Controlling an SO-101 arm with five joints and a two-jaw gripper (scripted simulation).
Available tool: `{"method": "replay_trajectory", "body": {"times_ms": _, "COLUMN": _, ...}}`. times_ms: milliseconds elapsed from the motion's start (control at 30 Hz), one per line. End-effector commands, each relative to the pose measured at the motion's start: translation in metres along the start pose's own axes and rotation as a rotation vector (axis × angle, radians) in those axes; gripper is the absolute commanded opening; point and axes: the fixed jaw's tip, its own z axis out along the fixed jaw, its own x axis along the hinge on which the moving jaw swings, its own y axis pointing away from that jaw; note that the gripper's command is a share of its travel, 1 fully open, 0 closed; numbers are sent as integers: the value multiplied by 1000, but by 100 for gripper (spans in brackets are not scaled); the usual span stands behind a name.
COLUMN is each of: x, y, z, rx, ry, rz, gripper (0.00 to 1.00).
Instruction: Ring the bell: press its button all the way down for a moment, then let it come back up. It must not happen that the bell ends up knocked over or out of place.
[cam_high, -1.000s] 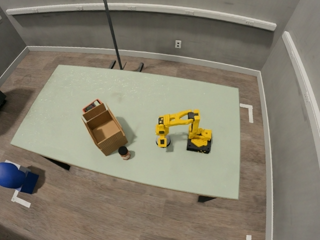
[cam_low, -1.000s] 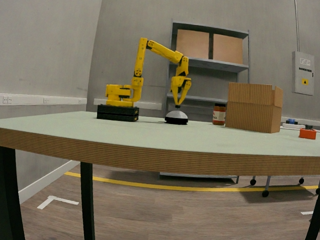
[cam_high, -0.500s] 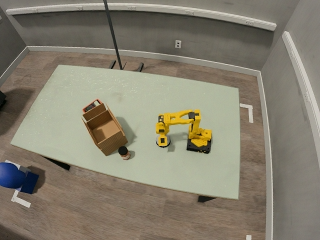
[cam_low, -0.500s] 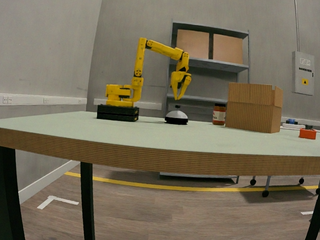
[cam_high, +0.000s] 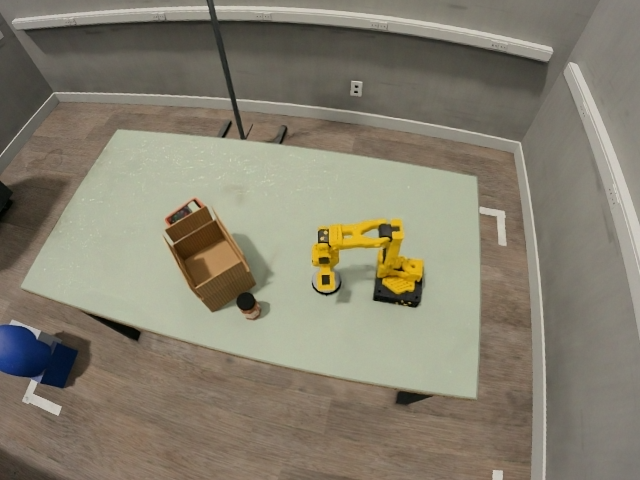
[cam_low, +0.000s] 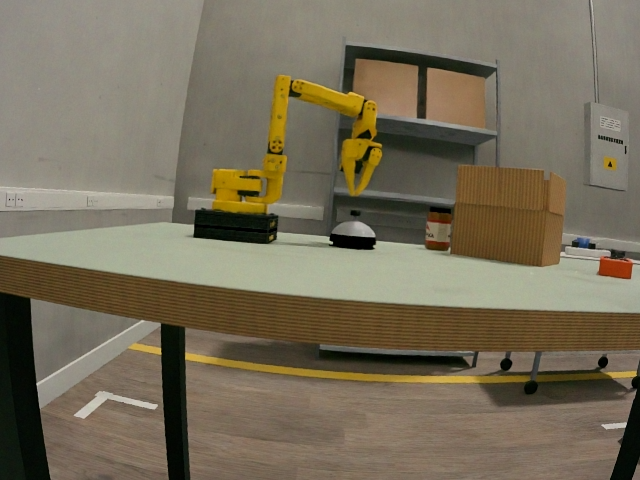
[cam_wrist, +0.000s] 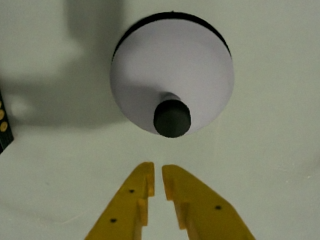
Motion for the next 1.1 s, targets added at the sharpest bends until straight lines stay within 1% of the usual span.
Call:
{"method": "replay_trajectory", "body": {"times_ms": 0, "x": 1, "y": 5, "z": -6, "rx": 9, "ry": -2, "rz": 1, "gripper": 0}}
{"method": "replay_trajectory", "body": {"times_ms": 167, "x": 1, "y": 14, "z": -12, "rx": 9, "ry": -2, "rz": 1, "gripper": 0}}
{"method": "replay_trajectory", "body": {"times_ms": 233, "x": 1, "y": 14, "z": -12, "rx": 9, "ry": -2, "rz": 1, "gripper": 0}}
{"method": "replay_trajectory", "body": {"times_ms": 500, "x": 1, "y": 25, "z": -19, "rx": 9, "ry": -2, "rz": 1, "gripper": 0}}
{"method": "replay_trajectory", "body": {"times_ms": 1067, "x": 1, "y": 27, "z": -19, "rx": 9, "ry": -2, "rz": 1, "gripper": 0}}
